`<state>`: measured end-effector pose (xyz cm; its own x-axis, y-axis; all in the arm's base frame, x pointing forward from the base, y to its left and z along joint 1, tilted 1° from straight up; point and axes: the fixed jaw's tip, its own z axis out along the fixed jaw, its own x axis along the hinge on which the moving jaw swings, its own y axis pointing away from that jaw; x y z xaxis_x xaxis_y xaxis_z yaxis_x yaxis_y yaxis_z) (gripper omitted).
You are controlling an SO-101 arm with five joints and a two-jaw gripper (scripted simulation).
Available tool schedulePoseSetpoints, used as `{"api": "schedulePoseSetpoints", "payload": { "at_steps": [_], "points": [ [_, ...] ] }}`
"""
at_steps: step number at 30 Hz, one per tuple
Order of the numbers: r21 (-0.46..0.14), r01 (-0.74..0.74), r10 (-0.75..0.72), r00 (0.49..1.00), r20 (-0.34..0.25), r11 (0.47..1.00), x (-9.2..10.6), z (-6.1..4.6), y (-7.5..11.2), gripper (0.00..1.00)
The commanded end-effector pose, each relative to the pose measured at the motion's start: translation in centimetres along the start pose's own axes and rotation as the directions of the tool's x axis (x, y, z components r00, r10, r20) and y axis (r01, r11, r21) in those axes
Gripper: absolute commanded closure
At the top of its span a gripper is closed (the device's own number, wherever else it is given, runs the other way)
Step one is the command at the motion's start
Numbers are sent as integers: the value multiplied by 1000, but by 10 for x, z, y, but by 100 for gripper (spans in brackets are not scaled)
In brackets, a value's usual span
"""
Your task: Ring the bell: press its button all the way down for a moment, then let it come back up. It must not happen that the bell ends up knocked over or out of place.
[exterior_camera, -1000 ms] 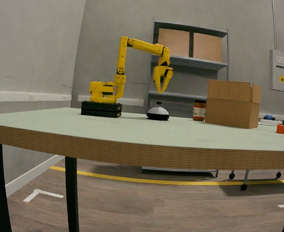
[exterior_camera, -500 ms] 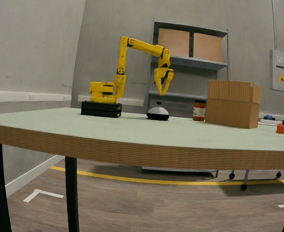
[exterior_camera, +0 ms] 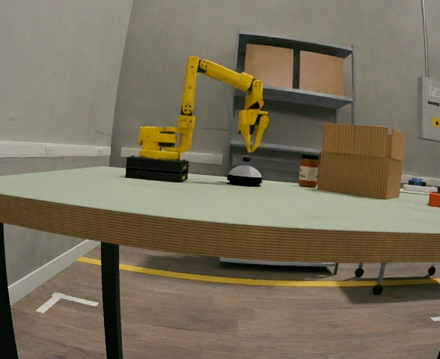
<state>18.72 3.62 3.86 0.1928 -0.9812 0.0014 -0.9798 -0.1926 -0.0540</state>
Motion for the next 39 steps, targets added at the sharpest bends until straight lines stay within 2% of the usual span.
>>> {"api": "schedulePoseSetpoints", "payload": {
  "at_steps": [1,11,18,39],
  "points": [
    [-27,-1,1,1000,1,1000,1,5,4,100],
    [-37,-1,1,1000,1,999,1,7,6,100],
    [-78,-1,1,1000,1,997,1,14,12,100],
    [-78,-1,1,1000,1,997,1,16,12,100]
  ]
}}
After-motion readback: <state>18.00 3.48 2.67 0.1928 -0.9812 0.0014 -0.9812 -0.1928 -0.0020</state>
